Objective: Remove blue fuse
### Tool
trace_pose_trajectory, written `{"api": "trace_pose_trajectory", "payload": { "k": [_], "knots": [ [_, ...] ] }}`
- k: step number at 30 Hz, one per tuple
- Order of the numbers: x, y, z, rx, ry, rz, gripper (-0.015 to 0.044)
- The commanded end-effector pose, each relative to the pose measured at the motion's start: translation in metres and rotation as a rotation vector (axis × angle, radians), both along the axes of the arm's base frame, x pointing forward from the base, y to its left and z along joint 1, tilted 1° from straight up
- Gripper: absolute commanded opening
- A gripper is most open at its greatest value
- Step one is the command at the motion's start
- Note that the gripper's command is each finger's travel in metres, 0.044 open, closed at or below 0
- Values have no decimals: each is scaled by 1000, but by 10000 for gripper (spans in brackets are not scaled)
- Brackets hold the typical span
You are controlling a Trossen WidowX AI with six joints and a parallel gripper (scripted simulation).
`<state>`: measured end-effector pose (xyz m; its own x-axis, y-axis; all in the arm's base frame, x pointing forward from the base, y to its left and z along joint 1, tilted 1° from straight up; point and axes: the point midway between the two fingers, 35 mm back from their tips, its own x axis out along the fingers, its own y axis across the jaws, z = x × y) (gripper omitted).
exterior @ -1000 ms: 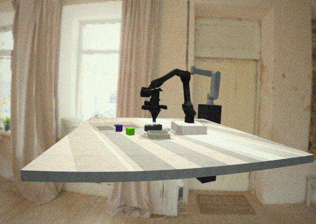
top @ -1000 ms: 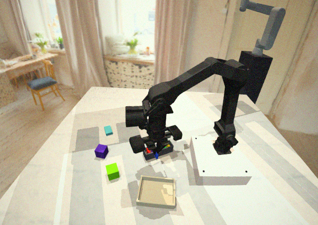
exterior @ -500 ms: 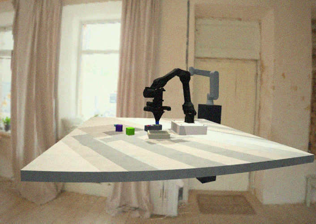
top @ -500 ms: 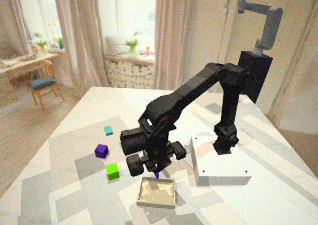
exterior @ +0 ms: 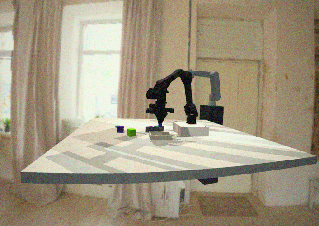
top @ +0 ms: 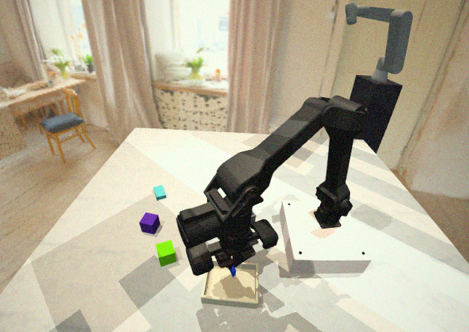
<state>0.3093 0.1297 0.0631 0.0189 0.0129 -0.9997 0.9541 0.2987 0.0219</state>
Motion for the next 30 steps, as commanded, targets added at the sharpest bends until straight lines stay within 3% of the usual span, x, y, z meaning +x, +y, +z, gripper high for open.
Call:
{"api": "trace_pose_trajectory", "payload": {
  "k": [1,20,30],
  "knots": [
    [-1,1,-8,2,4,-5,0],
    [-1,1,-34,2,5,-5,0],
    [0,1,-31,-1,2,0,263]
  ]
}}
